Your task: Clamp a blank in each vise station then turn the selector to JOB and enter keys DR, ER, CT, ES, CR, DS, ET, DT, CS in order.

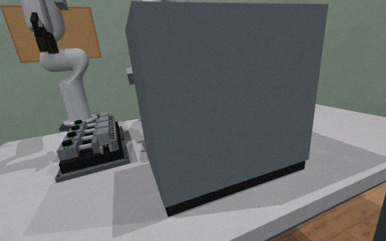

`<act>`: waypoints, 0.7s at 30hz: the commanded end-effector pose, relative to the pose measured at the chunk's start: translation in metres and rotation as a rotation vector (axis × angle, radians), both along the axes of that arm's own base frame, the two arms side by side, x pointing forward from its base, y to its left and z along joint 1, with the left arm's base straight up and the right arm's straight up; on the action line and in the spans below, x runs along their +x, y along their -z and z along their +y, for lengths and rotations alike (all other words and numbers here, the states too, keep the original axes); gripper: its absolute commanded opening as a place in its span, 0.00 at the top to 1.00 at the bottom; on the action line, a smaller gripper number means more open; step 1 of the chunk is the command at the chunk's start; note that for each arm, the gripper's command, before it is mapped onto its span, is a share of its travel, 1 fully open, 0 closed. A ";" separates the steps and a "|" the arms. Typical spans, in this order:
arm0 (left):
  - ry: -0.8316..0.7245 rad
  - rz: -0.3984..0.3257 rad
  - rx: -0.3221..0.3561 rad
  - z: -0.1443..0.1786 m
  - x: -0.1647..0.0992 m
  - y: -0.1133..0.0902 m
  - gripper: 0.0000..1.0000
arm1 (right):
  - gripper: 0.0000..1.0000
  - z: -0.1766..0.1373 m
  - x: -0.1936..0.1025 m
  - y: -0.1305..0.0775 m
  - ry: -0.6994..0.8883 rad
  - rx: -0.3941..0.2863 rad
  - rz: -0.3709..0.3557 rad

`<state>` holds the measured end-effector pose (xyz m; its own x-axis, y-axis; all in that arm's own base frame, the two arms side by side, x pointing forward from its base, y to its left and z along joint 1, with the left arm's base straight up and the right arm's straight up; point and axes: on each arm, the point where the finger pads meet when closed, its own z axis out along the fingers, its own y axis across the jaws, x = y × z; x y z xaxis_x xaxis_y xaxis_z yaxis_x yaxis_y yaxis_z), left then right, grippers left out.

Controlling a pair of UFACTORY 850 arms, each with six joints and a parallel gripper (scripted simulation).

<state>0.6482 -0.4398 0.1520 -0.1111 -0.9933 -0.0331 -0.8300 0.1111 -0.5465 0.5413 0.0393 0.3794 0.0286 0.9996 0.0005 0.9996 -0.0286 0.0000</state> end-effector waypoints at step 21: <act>-0.019 -0.001 -0.014 0.072 0.003 -0.025 1.00 | 0.00 0.000 0.001 -0.001 0.000 0.000 -0.002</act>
<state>0.6378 -0.4087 0.1789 -0.1031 -0.9943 -0.0288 -0.8336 0.1021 -0.5428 0.5413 0.0393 0.3794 0.0286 0.9996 0.0005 0.9996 -0.0286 0.0000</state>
